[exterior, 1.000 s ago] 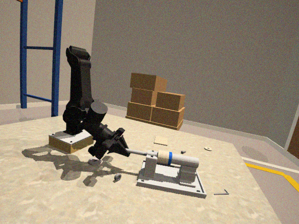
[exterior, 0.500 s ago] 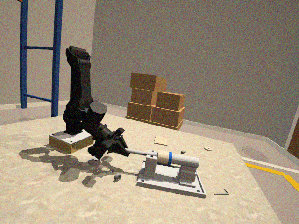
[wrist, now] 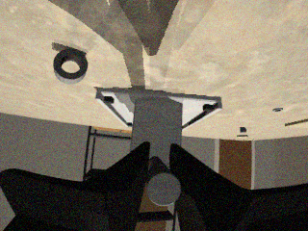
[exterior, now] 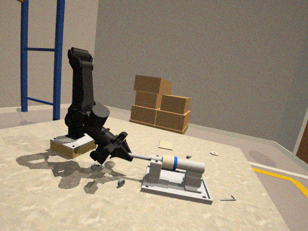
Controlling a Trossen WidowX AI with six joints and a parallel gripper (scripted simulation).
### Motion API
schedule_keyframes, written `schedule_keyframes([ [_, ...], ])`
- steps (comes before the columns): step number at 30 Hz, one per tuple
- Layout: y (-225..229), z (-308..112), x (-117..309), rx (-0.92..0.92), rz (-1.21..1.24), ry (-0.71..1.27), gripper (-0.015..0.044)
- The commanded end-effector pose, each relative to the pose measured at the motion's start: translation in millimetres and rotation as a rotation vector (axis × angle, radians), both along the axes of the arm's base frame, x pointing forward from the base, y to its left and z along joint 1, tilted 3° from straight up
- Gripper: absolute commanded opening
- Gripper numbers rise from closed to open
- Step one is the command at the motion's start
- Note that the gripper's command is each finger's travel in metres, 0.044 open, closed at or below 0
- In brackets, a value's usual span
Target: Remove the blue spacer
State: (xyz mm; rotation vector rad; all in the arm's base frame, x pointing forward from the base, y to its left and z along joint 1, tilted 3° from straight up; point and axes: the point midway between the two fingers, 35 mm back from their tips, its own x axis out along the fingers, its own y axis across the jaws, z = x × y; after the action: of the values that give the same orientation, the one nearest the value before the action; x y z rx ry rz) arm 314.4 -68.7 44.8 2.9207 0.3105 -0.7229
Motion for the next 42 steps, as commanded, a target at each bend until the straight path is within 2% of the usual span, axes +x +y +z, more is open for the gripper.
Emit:
schedule_keyframes([
  [1,0.0,-0.2,-1.0,-0.001,0.002,0.000,0.0000],
  [42,-1.2,-0.4,-6.1,-0.001,0.002,0.001,0.0000],
])
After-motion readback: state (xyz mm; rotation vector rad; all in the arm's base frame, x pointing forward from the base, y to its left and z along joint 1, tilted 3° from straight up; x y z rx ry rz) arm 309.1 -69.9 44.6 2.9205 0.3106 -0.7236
